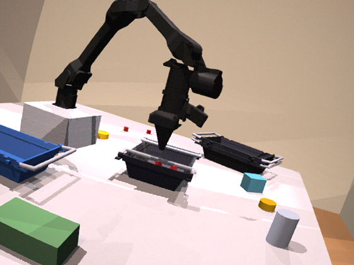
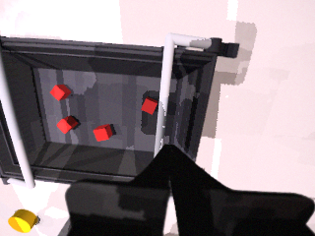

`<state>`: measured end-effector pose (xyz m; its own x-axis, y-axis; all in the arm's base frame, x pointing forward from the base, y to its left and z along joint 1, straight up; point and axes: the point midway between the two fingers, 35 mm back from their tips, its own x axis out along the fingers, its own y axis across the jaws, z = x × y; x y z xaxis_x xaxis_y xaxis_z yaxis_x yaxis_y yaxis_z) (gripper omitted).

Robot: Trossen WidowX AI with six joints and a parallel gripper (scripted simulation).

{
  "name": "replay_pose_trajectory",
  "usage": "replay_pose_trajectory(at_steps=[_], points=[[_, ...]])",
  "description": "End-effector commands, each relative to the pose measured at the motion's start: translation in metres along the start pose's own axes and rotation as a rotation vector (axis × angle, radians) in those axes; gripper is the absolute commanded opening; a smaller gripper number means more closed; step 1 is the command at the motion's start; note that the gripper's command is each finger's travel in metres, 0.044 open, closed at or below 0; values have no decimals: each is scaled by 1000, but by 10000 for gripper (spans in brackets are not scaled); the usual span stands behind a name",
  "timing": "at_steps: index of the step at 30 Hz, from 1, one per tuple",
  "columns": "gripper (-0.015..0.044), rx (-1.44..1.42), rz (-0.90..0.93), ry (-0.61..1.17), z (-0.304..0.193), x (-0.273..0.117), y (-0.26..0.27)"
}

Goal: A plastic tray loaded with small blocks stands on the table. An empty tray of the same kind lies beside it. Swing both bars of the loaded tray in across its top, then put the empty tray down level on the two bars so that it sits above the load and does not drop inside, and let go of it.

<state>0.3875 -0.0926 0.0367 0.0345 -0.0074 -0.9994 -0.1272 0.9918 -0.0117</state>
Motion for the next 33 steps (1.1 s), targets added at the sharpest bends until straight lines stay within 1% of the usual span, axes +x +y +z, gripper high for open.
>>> replay_pose_trajectory(at_steps=[1, 12, 18, 20, 23, 28, 29, 31, 33], points=[[0, 0, 0, 0, 0, 0, 0], [0, 0, 0, 0, 0, 0, 0], [157, 0, 0, 0, 0, 0, 0], [210, 0, 0, 0, 2, -6, -1], [289, 0, 0, -1, 6, -29, -2], [420, 0, 0, -1, 10, -92, -3], [440, 0, 0, -1, 9, -106, -3], [440, 0, 0, 0, 4, -132, -1], [440, 0, 0, 0, 1, -149, 0]])
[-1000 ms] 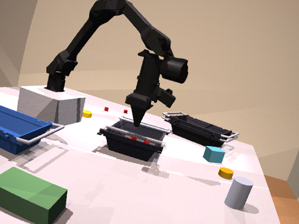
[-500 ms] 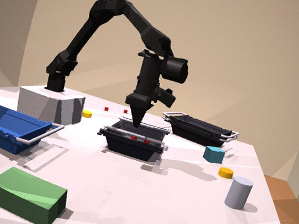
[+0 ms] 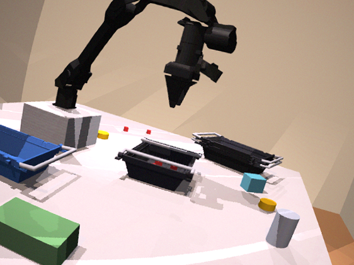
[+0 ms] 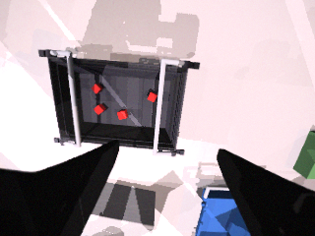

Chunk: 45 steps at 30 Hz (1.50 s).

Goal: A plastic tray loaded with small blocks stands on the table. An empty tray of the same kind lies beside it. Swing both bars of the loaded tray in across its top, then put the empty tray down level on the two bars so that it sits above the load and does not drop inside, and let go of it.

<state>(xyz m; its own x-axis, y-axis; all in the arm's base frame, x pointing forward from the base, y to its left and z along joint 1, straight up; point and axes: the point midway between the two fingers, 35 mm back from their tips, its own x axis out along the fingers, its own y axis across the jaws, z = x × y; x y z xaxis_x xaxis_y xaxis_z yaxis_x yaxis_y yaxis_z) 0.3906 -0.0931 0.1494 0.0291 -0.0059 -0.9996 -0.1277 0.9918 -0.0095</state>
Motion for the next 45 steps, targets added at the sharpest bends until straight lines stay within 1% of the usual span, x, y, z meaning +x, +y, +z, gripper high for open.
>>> replay_pose_trajectory(at_steps=[1, 2, 5, 9, 15, 25, 34, 36, 45], points=[[440, 22, 0, 0, -2, 1, -3], [440, 90, -1, 0, -7, 3, -11], [440, 473, -6, 1, -39, 14, -54], [440, 886, -11, 0, -81, 27, -93], [440, 1457, -18, -3, -147, 46, -132], [440, 2280, -30, -12, -250, 74, -155], [440, 3043, -41, -27, -339, 101, -142], [440, 3120, -43, -29, -348, 104, -139], [440, 3120, -43, -29, -348, 104, -139]])
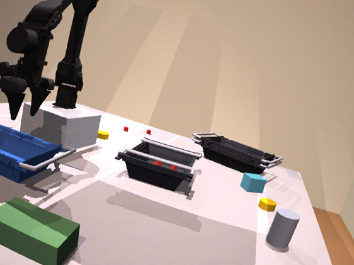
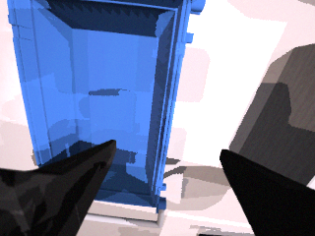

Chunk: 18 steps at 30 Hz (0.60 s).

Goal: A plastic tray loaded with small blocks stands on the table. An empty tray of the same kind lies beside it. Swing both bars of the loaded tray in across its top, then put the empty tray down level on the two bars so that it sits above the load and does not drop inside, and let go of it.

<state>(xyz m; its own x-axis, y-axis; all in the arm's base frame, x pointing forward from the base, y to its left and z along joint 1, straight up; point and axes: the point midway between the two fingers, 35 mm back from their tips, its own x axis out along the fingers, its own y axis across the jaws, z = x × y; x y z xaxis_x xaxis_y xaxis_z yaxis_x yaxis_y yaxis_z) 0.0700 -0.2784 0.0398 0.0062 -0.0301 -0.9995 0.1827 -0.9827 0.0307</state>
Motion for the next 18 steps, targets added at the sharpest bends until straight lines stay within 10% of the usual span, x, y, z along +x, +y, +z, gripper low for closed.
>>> replay_pose_trajectory(at_steps=[1, 18], points=[[440, 35, -2, -1, 3, 2, -3], [440, 35, -2, -1, 3, 63, -1]])
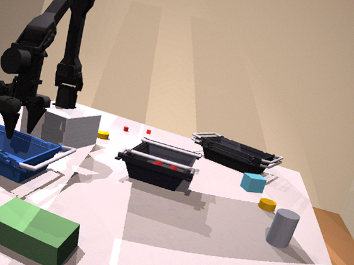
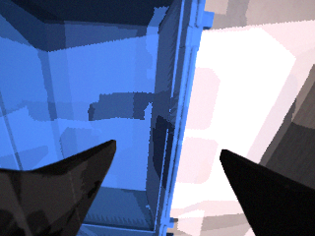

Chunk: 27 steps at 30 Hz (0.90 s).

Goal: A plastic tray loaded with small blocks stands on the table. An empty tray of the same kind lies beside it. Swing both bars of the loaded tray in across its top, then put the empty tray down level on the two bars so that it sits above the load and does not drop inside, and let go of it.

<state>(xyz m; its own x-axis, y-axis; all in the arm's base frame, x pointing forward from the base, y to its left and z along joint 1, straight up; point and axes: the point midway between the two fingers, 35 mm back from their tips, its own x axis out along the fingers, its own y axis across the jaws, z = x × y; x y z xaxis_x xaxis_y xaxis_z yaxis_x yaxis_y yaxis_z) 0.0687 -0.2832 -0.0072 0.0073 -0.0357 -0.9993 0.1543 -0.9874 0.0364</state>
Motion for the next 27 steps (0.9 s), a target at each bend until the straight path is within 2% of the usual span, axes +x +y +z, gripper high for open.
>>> replay_pose_trajectory(at_steps=[1, 6, 16, 27], points=[[440, 6, -8, -2, 1, 21, -4], [440, 6, -9, -2, 1, 40, -7], [440, 6, -9, -2, 1, 41, -7], [279, 6, -9, -2, 1, 41, -7]])
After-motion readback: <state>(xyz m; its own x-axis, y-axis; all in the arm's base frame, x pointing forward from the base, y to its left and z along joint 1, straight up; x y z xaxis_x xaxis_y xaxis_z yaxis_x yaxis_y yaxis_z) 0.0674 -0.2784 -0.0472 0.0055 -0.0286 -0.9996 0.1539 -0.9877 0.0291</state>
